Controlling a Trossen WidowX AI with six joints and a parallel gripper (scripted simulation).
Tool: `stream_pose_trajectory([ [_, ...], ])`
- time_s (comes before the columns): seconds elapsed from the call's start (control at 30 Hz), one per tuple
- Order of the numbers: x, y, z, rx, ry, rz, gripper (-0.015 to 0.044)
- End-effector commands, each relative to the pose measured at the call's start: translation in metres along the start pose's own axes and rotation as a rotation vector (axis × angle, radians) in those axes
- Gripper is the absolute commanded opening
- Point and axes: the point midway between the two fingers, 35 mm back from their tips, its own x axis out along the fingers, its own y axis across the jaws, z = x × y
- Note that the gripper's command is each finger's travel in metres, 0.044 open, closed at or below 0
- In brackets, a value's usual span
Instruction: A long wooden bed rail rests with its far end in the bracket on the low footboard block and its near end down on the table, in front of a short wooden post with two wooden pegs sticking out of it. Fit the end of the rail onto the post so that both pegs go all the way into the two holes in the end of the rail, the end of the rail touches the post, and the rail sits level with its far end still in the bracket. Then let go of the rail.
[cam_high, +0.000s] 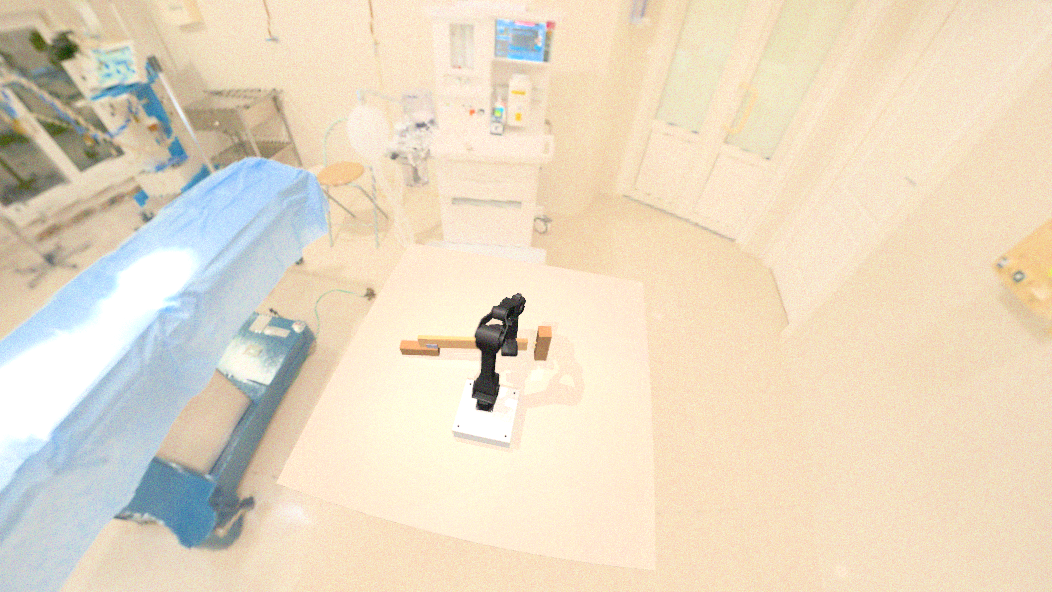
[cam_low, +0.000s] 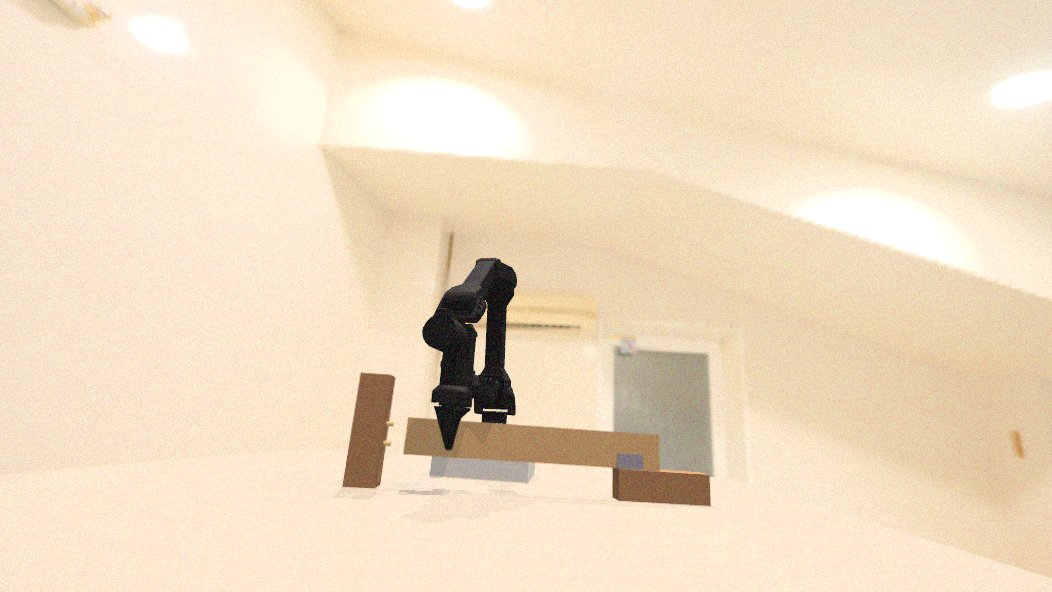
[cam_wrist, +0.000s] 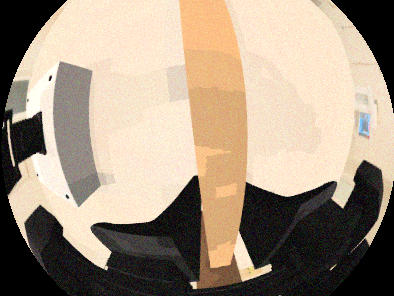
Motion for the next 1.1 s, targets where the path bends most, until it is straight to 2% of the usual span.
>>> stream_pose_trajectory([
  [0.0, -0.0021, 0.0004, 0.0002, 0.002, -0.001, -0.002, 0.0],
  [1.07, -0.0026, 0.0016, 0.0002, 0.002, -0.001, -0.002, 0.0],
])
